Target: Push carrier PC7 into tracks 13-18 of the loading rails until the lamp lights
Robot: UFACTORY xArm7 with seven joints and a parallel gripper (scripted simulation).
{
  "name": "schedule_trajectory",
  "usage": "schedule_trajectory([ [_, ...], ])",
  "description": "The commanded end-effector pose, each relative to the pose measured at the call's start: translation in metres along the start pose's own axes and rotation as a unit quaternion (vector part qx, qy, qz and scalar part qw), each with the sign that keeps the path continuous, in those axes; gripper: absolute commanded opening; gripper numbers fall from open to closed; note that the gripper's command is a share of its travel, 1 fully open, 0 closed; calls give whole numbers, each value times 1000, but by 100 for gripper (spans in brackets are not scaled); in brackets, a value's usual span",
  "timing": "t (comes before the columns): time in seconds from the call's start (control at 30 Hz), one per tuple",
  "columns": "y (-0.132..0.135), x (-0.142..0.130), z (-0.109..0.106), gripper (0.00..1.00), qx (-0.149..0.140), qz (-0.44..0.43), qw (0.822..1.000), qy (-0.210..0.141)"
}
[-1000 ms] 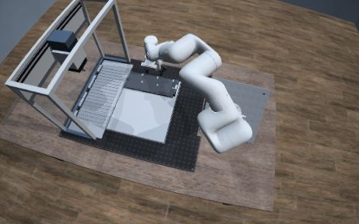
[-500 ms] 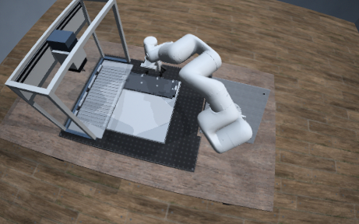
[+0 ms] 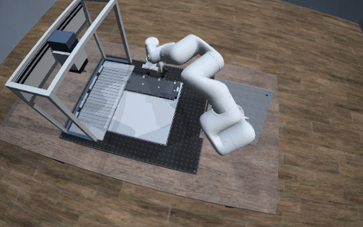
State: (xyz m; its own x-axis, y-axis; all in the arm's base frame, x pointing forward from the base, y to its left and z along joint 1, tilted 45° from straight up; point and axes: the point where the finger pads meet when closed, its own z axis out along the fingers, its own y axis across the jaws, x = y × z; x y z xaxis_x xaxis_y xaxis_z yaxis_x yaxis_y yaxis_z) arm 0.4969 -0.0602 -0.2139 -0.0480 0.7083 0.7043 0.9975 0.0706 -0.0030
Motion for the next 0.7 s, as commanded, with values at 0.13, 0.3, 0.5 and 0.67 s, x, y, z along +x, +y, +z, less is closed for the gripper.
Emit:
schedule_trajectory([
  [0.13, 1, -1, -3, 100, -2, 0, 1000, -2],
  [0.3, 1, -3, -3, 100, -2, 0, 1000, -2],
  [0.5, 1, -7, -3, 100, -2, 0, 1000, -2],
  [0.67, 1, -9, -3, 100, -2, 0, 1000, -2],
])
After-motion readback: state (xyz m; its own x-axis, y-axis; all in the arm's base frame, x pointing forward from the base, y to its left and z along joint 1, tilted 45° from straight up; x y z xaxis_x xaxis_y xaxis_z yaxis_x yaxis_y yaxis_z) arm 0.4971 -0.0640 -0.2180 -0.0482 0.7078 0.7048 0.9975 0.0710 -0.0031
